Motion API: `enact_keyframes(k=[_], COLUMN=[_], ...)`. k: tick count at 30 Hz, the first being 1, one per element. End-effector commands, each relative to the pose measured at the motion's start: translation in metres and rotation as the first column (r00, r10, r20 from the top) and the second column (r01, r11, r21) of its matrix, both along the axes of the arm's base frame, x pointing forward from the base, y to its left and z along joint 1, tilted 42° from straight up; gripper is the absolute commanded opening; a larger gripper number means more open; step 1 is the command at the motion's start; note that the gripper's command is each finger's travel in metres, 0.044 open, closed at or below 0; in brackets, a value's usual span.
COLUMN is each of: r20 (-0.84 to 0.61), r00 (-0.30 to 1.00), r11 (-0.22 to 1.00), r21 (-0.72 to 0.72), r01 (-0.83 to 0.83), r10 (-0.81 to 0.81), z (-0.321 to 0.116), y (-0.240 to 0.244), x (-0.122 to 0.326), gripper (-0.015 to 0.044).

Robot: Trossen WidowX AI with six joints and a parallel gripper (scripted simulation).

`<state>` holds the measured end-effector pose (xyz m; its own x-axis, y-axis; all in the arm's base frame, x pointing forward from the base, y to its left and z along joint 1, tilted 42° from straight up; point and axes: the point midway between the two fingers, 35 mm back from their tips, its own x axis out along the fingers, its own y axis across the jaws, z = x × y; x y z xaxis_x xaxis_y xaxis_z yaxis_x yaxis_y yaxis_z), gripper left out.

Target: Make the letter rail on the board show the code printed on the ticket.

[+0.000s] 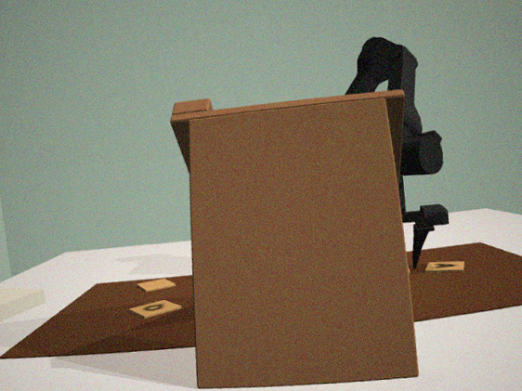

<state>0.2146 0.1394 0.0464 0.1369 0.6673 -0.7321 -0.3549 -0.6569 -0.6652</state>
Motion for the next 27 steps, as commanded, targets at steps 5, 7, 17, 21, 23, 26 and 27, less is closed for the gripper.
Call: enact_keyframes(k=[5, 7, 17, 21, 23, 26, 27], r20=[-0.005, -0.005, -0.005, -0.005, -0.004, -0.004, -0.004], r00=[1.000, 1.000, 1.000, 1.000, 1.000, 1.000, 1.000], r11=[1.000, 1.000, 1.000, 1.000, 1.000, 1.000, 1.000], r21=[-0.004, -0.004, -0.004, -0.004, -0.004, -0.004, -0.004], r01=[0.004, 0.004, 0.004, 0.004, 0.004, 0.004, 0.004], r10=[-0.004, -0.004, -0.004, -0.004, -0.004, -0.004, -0.004], z=[-0.0013, -0.0013, -0.0013, -0.0012, -0.0008, 0.0006, 0.0016], y=[-0.0002, -0.0002, -0.0002, -0.0001, 0.0003, -0.0009, -0.0017], x=[0.0001, 0.0001, 0.0001, 0.0002, 0.0004, -0.0001, -0.0003], gripper=[0.0340, 0.0340, 0.0280, 0.0253, 0.0240, 0.0181, 0.0155])
